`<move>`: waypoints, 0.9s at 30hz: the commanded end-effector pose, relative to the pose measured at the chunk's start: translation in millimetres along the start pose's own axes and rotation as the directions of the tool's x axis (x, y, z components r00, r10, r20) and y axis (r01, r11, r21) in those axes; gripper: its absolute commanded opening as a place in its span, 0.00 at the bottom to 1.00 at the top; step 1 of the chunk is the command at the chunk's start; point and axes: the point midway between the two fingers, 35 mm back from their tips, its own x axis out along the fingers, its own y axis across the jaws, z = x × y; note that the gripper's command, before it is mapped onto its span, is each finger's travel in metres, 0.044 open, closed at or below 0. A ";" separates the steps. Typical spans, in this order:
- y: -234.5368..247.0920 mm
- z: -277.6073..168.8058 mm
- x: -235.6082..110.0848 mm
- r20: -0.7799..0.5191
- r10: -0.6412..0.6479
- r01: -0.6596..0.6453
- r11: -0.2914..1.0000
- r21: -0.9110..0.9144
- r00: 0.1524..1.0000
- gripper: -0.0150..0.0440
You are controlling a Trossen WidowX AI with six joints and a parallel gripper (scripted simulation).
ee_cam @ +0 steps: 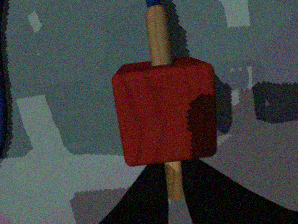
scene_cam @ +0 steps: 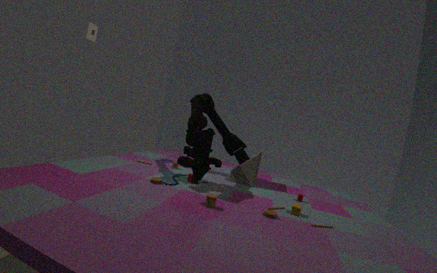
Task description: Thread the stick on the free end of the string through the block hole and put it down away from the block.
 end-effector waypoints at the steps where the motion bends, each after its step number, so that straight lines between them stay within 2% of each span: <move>1: 1.2 -4.2 -0.8 -0.001 0.000 0.000 1.000 0.004 1.000 0.25; 27: 2.0 -36.3 -3.1 -0.002 -0.014 0.014 1.000 -0.004 1.000 0.25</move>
